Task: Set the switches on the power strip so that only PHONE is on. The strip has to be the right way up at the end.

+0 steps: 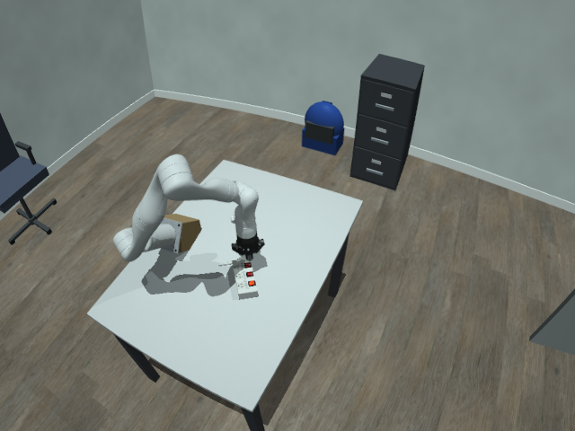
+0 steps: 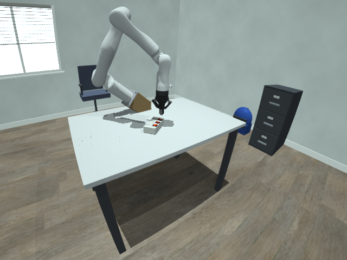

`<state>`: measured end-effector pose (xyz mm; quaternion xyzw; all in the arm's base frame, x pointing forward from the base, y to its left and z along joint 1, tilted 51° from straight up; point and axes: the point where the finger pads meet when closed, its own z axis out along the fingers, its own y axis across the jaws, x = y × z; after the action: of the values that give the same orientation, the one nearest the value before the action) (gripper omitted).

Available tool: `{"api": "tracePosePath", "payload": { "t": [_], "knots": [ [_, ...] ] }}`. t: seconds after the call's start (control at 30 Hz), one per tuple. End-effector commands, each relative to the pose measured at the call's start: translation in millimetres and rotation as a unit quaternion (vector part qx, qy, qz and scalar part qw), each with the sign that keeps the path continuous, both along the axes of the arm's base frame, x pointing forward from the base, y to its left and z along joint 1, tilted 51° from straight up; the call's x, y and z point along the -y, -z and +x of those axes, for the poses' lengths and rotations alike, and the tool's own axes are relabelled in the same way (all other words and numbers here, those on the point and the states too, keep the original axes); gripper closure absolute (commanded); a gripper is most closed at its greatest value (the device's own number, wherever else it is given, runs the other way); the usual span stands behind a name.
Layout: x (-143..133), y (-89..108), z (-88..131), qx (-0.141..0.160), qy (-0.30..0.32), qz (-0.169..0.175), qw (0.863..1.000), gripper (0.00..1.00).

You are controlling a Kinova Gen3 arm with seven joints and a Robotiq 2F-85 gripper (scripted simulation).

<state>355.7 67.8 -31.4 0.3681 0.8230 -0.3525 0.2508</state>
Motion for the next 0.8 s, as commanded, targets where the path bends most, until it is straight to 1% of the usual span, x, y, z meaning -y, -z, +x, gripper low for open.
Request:
{"api": "tracePosePath", "payload": {
  "t": [0.0,0.67,0.7,0.77],
  "knots": [
    [-6.2,-2.4,-0.6,-0.001,-0.002,0.003,1.0,1.0],
    [-4.9,-2.0,-1.5,-0.002,-0.002,0.001,1.0,1.0],
    [-4.9,-2.0,-1.5,-0.002,-0.002,0.001,1.0,0.0],
    [-6.1,-2.5,-1.2,-0.002,-0.002,0.002,1.0,0.0]
  ]
}}
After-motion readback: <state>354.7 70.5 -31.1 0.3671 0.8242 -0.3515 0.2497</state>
